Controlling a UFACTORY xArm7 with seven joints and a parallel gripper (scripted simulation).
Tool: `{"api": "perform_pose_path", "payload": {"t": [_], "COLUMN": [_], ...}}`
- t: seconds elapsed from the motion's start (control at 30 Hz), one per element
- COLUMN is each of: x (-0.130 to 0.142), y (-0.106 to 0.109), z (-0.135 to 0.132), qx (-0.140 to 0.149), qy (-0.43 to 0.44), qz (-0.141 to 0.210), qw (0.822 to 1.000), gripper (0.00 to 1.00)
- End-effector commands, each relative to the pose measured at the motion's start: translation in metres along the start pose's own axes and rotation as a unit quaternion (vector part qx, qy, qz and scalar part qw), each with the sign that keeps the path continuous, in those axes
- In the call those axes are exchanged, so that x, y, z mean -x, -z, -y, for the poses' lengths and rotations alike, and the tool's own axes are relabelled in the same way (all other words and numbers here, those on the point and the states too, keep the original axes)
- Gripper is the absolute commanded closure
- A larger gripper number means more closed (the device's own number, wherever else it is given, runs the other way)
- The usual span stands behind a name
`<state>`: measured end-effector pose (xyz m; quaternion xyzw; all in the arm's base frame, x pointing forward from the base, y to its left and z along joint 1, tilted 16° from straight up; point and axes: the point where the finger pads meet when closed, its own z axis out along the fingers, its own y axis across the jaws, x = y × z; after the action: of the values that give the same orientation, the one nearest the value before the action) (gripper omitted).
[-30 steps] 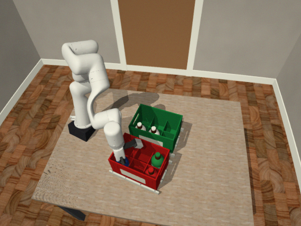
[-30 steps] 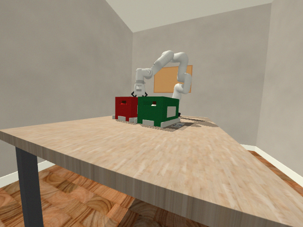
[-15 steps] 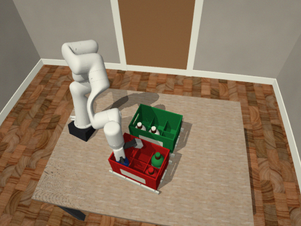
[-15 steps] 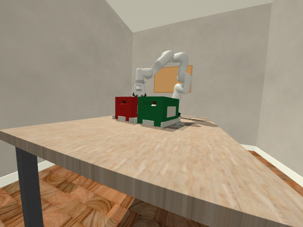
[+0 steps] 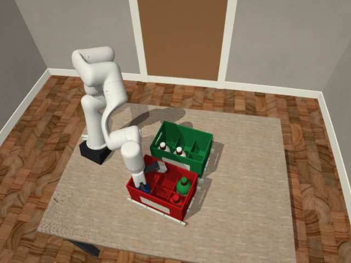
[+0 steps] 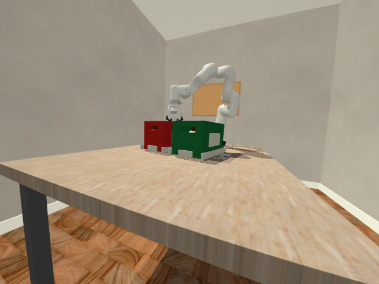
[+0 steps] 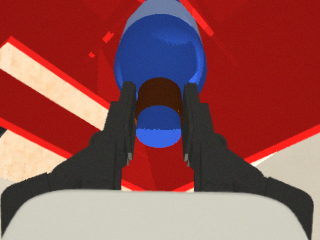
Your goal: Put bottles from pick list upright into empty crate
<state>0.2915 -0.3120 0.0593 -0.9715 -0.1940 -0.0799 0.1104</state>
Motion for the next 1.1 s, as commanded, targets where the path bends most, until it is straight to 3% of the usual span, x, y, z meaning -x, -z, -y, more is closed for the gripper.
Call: {"api": "perform_pose_path", "payload": {"t": [0.0, 0.73, 1.07], "x": [0.000, 0.000, 0.000], "y": [0.002, 0.002, 0.015], "z": [-0.002, -0.002, -0.002], "qx": [0.003, 0.003, 0.003], "qy": [0.000, 0.000, 0.000], "qz": [-0.001, -0.001, -0.001], "qw": [1.000, 1.000, 1.000], "gripper": [1.00, 1.00, 1.00]}}
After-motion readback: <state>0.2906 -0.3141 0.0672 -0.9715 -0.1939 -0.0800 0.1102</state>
